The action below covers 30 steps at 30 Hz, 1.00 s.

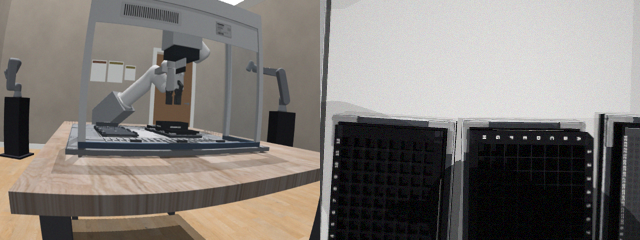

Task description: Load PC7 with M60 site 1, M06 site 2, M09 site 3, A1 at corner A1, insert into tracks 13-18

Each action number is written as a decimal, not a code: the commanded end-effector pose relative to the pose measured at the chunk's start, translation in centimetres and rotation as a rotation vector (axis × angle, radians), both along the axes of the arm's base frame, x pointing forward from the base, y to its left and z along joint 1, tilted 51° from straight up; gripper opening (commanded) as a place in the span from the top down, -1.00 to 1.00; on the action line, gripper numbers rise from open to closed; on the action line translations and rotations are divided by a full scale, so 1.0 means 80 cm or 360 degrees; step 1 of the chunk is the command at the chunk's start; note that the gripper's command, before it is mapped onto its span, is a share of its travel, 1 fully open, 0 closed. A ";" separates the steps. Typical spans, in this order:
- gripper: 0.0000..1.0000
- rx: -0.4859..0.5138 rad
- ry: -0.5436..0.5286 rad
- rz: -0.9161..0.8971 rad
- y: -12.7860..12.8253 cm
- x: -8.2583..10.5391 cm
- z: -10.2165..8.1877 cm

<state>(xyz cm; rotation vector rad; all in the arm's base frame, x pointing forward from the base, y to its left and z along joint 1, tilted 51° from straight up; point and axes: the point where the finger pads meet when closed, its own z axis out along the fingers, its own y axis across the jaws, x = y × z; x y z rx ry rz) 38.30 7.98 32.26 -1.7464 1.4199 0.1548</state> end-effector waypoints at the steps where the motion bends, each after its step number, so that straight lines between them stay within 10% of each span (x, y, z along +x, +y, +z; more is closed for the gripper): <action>1: -1.00 -0.0001 -0.0005 -0.0002 0.006 0.005 -0.005; 30: -1.00 -0.0001 -0.0005 -0.0002 0.039 0.025 -0.035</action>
